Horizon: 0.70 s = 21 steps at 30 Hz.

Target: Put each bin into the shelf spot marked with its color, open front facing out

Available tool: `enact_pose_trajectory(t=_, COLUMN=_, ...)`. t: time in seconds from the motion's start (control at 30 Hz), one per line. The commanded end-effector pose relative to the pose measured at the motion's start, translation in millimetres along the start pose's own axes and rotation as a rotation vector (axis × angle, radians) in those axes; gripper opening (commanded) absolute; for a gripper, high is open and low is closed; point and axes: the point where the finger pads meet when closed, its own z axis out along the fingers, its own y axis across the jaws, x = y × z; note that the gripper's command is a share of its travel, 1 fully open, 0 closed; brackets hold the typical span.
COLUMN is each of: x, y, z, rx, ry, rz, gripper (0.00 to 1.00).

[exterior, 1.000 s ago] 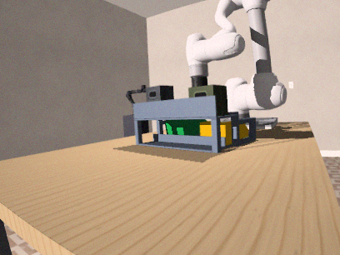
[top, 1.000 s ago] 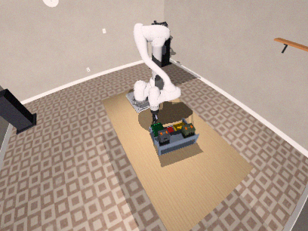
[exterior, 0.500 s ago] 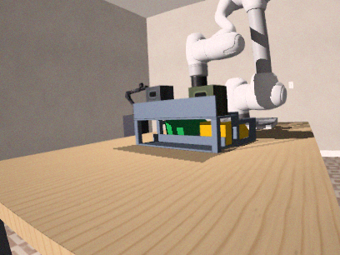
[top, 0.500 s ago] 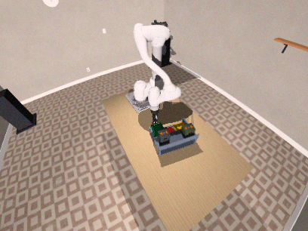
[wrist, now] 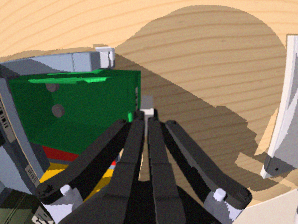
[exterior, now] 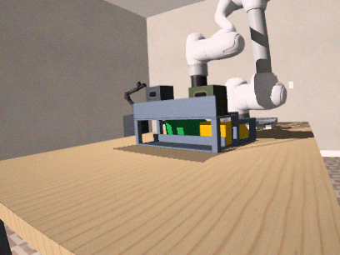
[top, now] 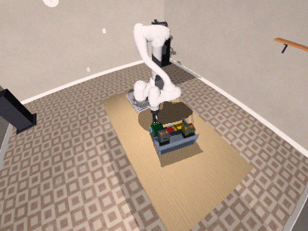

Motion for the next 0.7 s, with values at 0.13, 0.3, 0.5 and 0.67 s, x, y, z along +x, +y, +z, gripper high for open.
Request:
enact_pose_trajectory(t=0.13, x=-0.7, y=-3.0, z=-0.8, rx=0.002, ry=-0.002, rz=0.0, gripper=0.1)
enact_pose_trajectory(t=0.3, x=-0.7, y=-3.6, z=-0.8, rx=0.002, ry=-0.002, rz=0.0, gripper=0.1)
enact_pose_trajectory(t=0.5, x=-0.7, y=-4.2, z=-0.8, rx=0.002, ry=-0.002, rz=0.0, gripper=0.1)
enact_pose_trajectory(t=0.67, x=-0.7, y=-5.2, z=-0.7, rx=0.002, ry=-0.002, rz=0.0, gripper=0.1)
